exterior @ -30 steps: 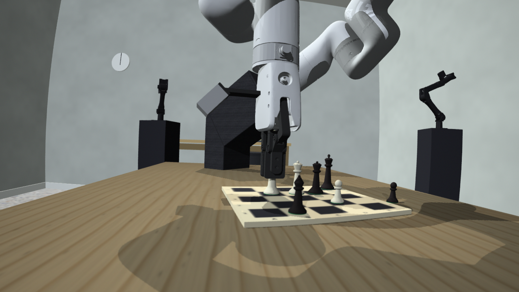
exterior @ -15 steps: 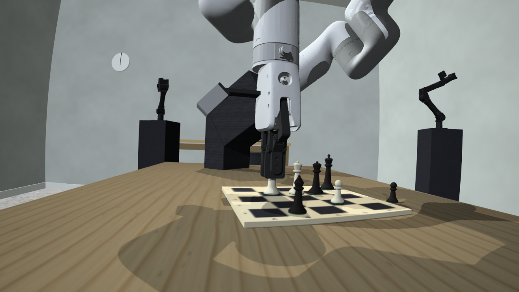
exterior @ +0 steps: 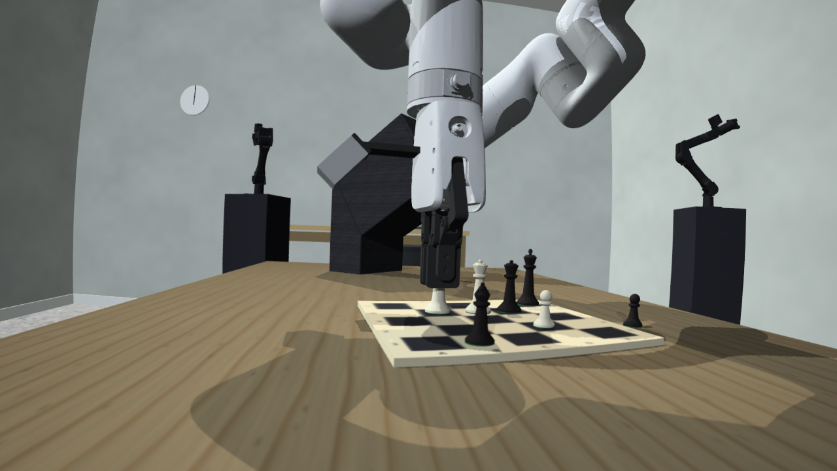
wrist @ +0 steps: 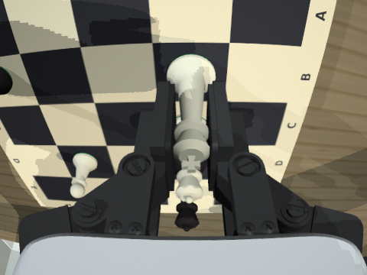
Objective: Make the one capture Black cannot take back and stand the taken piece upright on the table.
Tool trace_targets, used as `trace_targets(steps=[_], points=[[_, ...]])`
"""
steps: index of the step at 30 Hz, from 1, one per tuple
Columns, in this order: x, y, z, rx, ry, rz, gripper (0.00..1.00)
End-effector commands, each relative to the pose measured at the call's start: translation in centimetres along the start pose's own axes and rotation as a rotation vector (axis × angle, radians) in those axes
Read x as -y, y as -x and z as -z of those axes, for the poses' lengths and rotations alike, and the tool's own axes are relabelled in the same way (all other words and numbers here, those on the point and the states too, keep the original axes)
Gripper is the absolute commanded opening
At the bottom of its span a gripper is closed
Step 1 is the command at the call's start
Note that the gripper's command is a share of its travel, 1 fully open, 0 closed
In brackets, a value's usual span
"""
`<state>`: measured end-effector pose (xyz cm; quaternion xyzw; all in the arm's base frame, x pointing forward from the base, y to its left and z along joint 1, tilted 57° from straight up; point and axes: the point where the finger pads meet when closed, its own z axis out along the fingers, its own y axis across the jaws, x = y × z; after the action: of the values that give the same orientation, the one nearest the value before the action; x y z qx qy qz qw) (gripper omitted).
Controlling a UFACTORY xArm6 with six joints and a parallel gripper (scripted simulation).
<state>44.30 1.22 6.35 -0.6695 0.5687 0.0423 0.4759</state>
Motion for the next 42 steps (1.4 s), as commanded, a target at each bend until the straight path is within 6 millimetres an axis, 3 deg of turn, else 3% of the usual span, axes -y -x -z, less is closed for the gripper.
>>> trace_targets(steps=[1, 2, 4, 5, 7, 8, 21, 29, 42], points=[[0.1, 0.0, 0.1, -0.001, -0.002, 0.000, 0.17], [0.1, 0.0, 0.1, -0.001, -0.002, 0.000, 0.25], [0.1, 0.0, 0.1, -0.001, -0.002, 0.000, 0.25], [0.1, 0.0, 0.1, -0.001, -0.002, 0.000, 0.34], [0.1, 0.0, 0.1, -0.001, -0.002, 0.000, 0.34], [0.1, 0.0, 0.1, -0.001, -0.002, 0.000, 0.42], [0.1, 0.0, 0.1, -0.001, -0.002, 0.000, 0.42], [0.1, 0.0, 1.5, -0.001, -0.002, 0.000, 0.42], [0.1, 0.0, 7.9, -0.001, -0.002, 0.000, 0.42]])
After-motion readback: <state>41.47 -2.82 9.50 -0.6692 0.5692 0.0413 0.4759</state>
